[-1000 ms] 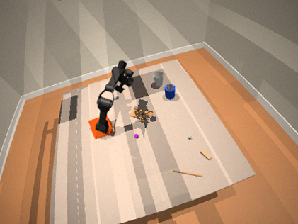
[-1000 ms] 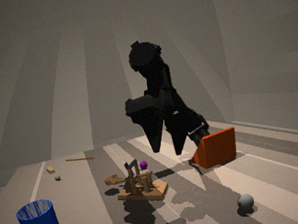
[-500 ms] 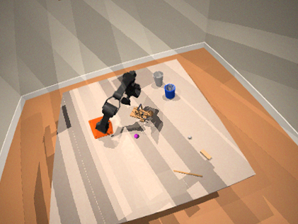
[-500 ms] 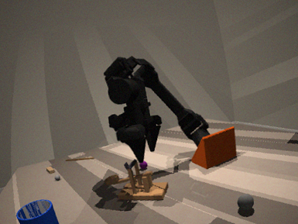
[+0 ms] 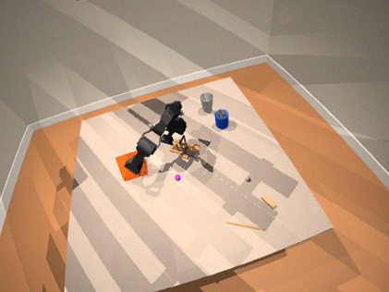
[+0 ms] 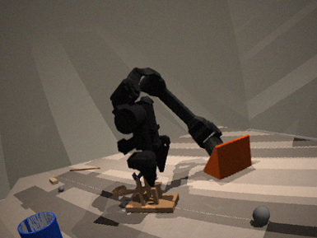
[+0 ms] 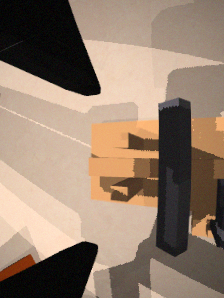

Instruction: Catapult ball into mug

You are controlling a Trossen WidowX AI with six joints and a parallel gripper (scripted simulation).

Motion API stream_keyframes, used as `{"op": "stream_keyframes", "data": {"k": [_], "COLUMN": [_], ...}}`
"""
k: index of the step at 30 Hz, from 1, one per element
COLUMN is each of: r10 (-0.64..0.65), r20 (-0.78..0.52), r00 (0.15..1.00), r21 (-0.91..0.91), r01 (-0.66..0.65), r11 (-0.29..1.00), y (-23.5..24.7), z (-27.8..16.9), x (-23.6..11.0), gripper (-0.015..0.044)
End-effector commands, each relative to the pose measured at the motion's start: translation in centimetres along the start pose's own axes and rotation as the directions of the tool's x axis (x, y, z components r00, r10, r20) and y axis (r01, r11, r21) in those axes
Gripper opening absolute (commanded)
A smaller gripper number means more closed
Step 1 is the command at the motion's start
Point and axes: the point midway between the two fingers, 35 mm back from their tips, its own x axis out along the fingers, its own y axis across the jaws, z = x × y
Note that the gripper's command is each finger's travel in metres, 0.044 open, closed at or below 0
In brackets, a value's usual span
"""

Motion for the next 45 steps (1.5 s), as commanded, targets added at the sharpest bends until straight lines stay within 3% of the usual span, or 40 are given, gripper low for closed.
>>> {"op": "stream_keyframes", "data": {"k": [1,36,45], "r10": [0.008,0.007,0.009], "r20": [0.01,0.012,0.006], "r00": [1.0,1.0,1.0], "r21": [-0.005,-0.005,0.001], "r01": [-0.008,-0.007,-0.009], "r11": [1.0,1.0,1.0], "y": [0.1,0.0,0.0], "z": [0.1,0.2,0.2], "x": [0.6,5.8,5.5], "gripper": [0.044,0.044,0.0204]}}
